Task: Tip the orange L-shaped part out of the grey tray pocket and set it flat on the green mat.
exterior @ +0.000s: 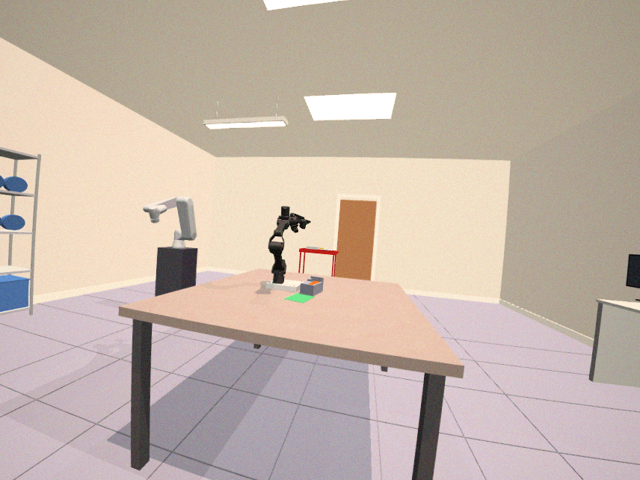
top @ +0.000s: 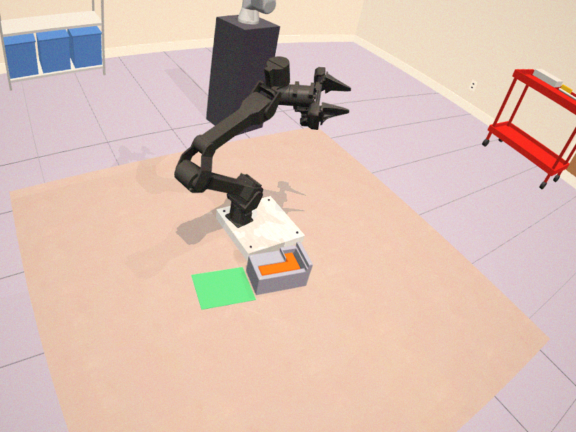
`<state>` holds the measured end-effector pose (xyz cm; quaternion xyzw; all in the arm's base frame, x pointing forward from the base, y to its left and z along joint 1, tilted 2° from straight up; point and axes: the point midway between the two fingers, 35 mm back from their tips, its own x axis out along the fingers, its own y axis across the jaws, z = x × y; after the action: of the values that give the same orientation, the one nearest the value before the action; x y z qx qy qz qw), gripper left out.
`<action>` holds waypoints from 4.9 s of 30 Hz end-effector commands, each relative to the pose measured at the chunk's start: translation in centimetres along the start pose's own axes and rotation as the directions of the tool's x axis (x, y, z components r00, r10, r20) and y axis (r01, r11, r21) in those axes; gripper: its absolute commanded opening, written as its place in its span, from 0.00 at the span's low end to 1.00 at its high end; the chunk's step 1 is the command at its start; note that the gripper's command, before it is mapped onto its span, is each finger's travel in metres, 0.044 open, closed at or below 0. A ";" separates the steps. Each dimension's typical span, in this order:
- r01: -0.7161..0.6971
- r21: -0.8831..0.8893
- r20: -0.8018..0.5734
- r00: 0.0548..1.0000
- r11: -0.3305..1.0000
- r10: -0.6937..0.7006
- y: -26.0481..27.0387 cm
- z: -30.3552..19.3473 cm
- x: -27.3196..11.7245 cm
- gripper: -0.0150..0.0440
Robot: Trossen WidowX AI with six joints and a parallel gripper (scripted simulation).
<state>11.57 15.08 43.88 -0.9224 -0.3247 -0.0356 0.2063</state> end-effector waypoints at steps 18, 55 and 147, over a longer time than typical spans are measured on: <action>-0.573 0.682 0.400 0.812 0.455 0.425 8.7 10.7 7.7 0.56; 0.849 0.308 0.921 -0.153 -0.429 0.357 28.6 19.2 -3.2 0.56; 0.849 0.308 0.921 -0.153 -0.429 0.357 29.5 21.4 -3.0 0.56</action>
<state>25.76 1.69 9.43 -0.1494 -0.6952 0.1283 -0.6913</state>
